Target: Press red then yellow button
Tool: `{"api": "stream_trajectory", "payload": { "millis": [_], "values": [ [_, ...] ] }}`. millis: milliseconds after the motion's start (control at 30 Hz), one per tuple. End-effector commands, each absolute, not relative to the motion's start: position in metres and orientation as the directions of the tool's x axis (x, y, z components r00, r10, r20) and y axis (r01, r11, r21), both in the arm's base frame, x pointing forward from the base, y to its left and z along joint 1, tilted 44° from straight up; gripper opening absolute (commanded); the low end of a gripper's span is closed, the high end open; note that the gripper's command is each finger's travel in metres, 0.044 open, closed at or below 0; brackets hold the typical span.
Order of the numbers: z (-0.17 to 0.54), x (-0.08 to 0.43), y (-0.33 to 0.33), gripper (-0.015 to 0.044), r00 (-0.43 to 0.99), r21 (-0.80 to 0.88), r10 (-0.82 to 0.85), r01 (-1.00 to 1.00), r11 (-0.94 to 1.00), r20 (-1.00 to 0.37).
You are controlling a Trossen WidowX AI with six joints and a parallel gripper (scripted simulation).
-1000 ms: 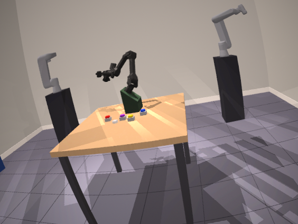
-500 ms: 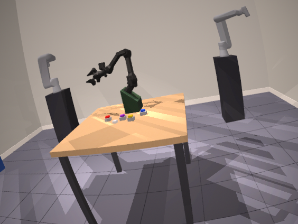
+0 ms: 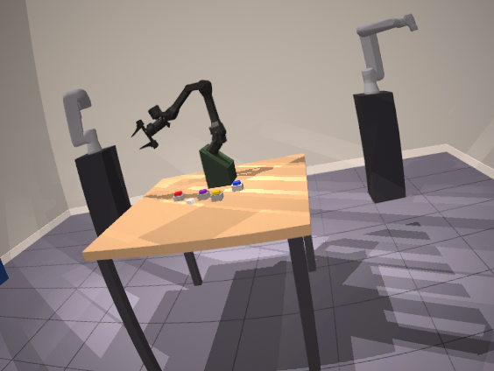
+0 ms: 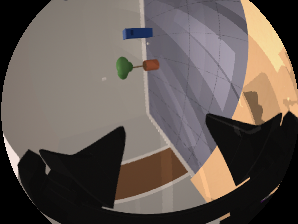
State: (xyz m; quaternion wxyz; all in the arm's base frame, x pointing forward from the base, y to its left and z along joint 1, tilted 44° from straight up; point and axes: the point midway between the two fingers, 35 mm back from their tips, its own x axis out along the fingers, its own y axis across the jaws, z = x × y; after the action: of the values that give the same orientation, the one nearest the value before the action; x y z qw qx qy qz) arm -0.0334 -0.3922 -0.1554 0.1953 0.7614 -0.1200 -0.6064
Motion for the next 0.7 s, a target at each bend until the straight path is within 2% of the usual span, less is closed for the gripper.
{"api": "stream_trajectory", "payload": {
  "millis": [0, 167, 333, 500, 667],
  "values": [
    [-0.159, 0.038, -0.367, 0.0400, 0.344, 0.392, -0.230, 0.540, -0.745, -0.910],
    [-0.160, 0.077, -0.341, 0.0400, 0.378, 0.367, -0.090, 0.770, -0.522, -0.921],
    [-0.158, 0.111, -0.310, 0.0400, 0.387, 0.365, 0.054, 0.901, -0.235, -0.920],
    [-0.154, 0.140, -0.277, 0.0400, 0.371, 0.391, 0.196, 0.918, 0.073, -0.908],
    [-0.147, 0.164, -0.242, 0.0400, 0.330, 0.442, 0.332, 0.822, 0.360, -0.884]
  ]
}}
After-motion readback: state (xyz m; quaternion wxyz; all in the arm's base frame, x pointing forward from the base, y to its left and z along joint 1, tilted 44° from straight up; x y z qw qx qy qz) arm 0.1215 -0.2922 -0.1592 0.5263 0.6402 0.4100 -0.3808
